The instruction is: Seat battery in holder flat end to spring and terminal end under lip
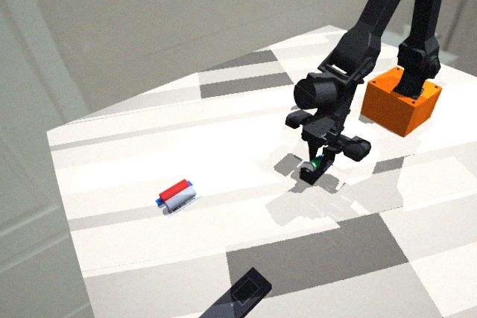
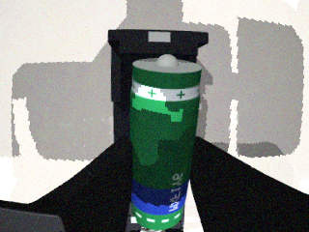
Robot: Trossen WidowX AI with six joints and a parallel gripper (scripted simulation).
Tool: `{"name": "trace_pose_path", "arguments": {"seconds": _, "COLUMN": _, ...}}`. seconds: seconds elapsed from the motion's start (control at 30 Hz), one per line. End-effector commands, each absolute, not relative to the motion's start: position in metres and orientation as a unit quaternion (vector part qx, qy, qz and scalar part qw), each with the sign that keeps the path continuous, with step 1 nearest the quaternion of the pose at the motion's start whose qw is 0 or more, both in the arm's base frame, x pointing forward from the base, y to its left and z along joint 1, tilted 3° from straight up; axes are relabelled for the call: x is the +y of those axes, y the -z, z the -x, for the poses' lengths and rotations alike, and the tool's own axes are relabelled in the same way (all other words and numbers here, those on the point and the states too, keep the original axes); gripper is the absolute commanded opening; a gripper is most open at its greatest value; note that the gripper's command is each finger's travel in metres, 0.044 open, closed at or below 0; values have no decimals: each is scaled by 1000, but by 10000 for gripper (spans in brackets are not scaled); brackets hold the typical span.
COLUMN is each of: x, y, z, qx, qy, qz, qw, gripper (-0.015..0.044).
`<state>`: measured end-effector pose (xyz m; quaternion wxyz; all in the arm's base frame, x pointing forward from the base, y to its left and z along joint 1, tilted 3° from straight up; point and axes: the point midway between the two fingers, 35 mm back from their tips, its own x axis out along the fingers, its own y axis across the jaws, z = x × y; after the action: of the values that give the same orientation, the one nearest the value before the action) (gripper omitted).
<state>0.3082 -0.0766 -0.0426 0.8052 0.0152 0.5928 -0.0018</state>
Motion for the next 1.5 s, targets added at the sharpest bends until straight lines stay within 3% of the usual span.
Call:
{"name": "trace_pose_path", "arguments": {"seconds": 0.0, "x": -74, "y": 48, "z": -306, "qx": 611, "qy": 0, "qz": -19, "qw": 791, "gripper": 78}}
{"name": "trace_pose_path", "arguments": {"seconds": 1.47, "x": -74, "y": 48, "z": -307, "qx": 708, "qy": -9, "qz": -8, "qw": 706, "gripper": 78}}
